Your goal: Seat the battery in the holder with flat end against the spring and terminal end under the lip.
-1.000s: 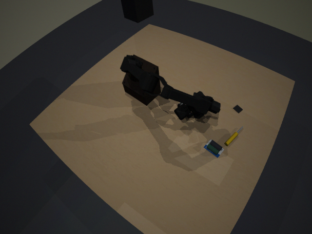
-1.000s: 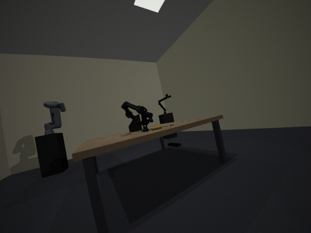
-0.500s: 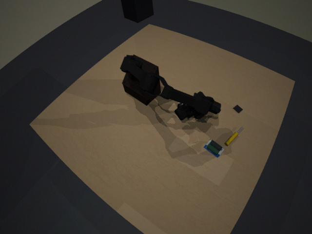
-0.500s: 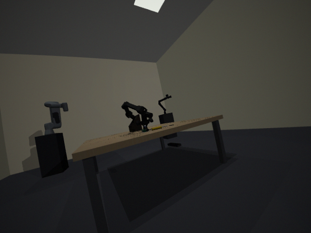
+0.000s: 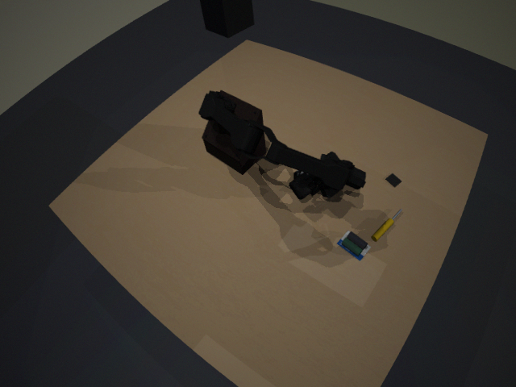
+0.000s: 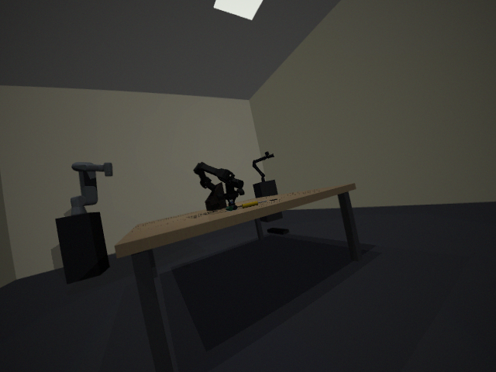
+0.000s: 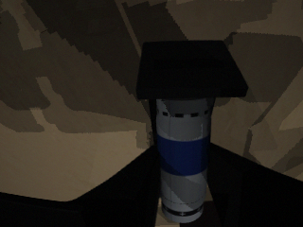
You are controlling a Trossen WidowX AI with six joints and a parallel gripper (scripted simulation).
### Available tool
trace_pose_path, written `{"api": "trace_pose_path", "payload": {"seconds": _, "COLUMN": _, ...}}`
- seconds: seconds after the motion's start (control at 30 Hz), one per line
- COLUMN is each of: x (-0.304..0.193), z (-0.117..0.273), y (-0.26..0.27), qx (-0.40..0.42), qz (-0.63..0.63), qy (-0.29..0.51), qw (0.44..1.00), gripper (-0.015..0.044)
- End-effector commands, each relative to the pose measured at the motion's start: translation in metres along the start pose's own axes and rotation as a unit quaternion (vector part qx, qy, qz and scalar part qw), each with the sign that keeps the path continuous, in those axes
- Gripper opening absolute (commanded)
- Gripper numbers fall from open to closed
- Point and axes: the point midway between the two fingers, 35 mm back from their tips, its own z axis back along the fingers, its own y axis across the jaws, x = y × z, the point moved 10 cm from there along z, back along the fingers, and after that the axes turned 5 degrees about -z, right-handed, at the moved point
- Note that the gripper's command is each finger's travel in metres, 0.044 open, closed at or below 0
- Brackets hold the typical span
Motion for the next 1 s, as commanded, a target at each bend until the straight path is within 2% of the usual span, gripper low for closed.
{"api": "trace_pose_path", "payload": {"seconds": 0.0, "x": 0.0023, "z": 0.0022, "y": 0.0002, "qx": 0.004, "qz": -0.004, "qy": -0.019, "qw": 1.000, "gripper": 0.0078}}
{"api": "trace_pose_path", "payload": {"seconds": 0.97, "x": -0.0076, "z": -0.0040, "y": 0.0040, "qx": 0.018, "qz": 0.005, "qy": -0.077, "qw": 0.997, "gripper": 0.0078}}
